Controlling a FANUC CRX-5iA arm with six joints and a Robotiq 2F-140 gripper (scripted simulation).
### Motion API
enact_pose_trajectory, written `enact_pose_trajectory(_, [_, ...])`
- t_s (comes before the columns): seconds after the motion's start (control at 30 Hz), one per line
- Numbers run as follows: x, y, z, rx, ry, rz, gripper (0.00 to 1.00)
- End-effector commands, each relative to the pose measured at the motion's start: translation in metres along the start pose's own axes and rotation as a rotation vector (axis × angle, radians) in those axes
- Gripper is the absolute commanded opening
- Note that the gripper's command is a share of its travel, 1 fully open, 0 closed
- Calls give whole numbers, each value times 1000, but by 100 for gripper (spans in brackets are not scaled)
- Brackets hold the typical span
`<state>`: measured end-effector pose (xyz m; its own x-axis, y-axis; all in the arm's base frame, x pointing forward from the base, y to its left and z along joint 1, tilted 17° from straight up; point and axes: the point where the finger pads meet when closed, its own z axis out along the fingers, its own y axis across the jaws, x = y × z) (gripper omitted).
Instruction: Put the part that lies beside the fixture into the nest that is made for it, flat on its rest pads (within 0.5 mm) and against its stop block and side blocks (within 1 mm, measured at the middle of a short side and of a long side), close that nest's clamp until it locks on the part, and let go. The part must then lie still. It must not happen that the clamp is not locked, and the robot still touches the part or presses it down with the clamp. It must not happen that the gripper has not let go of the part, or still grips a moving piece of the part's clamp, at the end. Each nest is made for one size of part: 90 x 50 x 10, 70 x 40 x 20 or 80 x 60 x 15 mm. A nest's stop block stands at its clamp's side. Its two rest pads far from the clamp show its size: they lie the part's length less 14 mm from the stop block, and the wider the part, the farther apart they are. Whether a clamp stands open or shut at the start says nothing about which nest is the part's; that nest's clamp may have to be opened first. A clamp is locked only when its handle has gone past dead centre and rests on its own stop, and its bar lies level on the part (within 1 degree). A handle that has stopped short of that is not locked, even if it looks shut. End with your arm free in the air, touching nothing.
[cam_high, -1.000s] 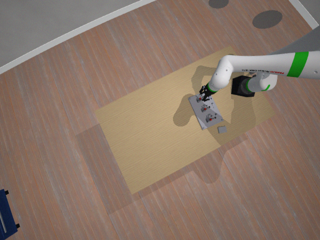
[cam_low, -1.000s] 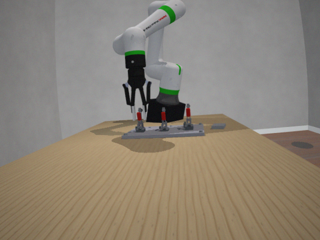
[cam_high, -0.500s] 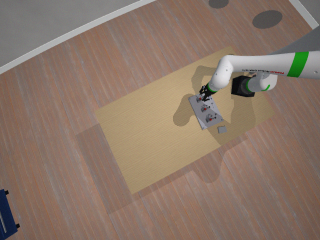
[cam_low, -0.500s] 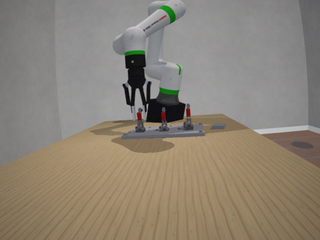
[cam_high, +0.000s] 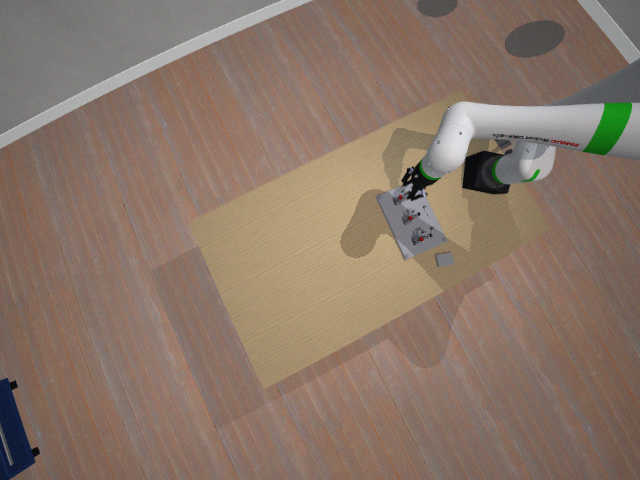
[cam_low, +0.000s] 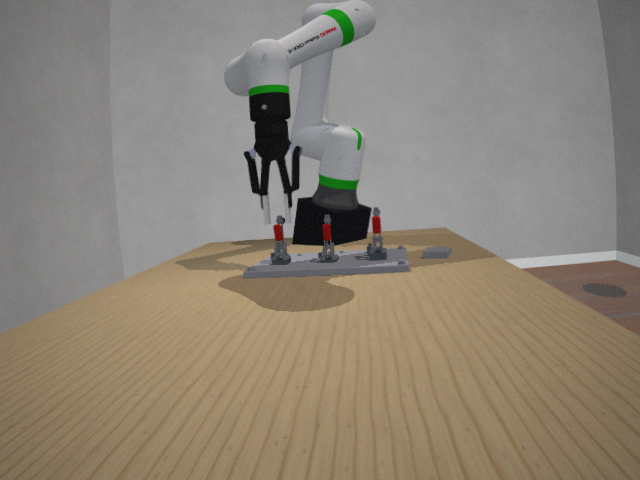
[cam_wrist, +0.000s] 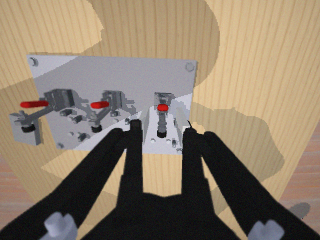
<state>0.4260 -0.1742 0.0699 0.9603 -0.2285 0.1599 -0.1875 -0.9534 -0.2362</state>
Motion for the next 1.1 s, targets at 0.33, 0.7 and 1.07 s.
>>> enact_pose_trajectory(0.33, [0,0,-23,0,0,0,28])
enact_pose_trajectory(0.7, [0,0,-23,0,0,0,28])
enact_pose_trajectory(1.07, [0,0,-31,0,0,0,58])
